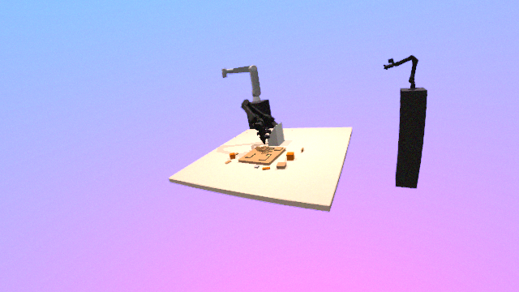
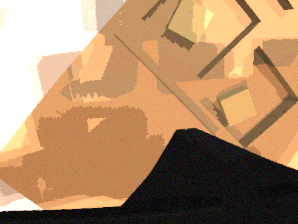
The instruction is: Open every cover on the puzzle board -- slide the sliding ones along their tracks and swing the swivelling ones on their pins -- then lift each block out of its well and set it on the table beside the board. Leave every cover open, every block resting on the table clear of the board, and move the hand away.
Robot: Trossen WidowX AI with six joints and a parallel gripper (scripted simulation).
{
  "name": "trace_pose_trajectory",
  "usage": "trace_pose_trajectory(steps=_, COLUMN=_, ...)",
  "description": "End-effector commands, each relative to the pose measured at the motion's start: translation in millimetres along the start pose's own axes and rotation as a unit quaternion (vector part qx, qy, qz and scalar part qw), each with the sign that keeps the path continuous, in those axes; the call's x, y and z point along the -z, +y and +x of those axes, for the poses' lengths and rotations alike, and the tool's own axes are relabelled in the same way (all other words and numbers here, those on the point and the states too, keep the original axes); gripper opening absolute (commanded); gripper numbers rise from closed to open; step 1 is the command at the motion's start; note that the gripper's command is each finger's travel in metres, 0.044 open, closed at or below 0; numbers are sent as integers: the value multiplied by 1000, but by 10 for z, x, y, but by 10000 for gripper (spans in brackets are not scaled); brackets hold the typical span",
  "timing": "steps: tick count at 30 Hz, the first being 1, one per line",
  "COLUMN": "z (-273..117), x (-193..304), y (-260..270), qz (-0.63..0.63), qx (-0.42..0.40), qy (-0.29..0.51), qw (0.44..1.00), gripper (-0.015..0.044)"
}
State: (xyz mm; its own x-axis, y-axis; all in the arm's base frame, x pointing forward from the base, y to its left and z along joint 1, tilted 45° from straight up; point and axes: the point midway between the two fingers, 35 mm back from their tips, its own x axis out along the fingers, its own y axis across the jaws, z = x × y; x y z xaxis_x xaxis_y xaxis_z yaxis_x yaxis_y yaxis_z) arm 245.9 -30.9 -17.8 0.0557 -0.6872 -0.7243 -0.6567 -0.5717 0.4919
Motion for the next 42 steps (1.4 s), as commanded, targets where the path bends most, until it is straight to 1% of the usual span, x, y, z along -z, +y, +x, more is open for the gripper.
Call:
trace_pose_trajectory(steps=1, z=-28, x=286, y=-56, qz=216, qx=0, qy=2, qw=976, gripper=0)
trace_pose_trajectory(steps=5, z=-55, x=511, y=-83, qz=393, qx=2, qy=2, qw=919, gripper=0)
trace_pose_trajectory(steps=7, z=-67, x=625, y=-88, qz=477, qx=2, qy=3, qw=879, gripper=0)
trace_pose_trajectory(steps=10, z=-84, x=797, y=-87, qz=595, qx=3, qy=3, qw=804, gripper=0)
trace_pose_trajectory(steps=13, z=-100, x=971, y=-73, qz=701, qx=4, qy=4, qw=713, gripper=0)
trace_pose_trajectory(steps=17, z=-119, x=1204, y=-36, qz=821, qx=6, qy=5, qw=571, gripper=0)
trace_pose_trajectory(steps=21, z=-136, x=1435, y=22, qz=913, qx=8, qy=7, qw=408, gripper=0)
trace_pose_trajectory(steps=22, z=-139, x=1483, y=37, qz=928, qx=9, qy=7, qw=373, gripper=0)
trace_pose_trajectory(steps=23, z=-141, x=1511, y=46, qz=936, qx=9, qy=7, qw=351, gripper=0)
trace_pose_trajectory(steps=24, z=-142, x=1521, y=49, qz=939, qx=9, qy=7, qw=344, gripper=0)
trace_pose_trajectory(steps=42, z=-142, x=1521, y=49, qz=939, qx=9, qy=7, qw=344, gripper=0)
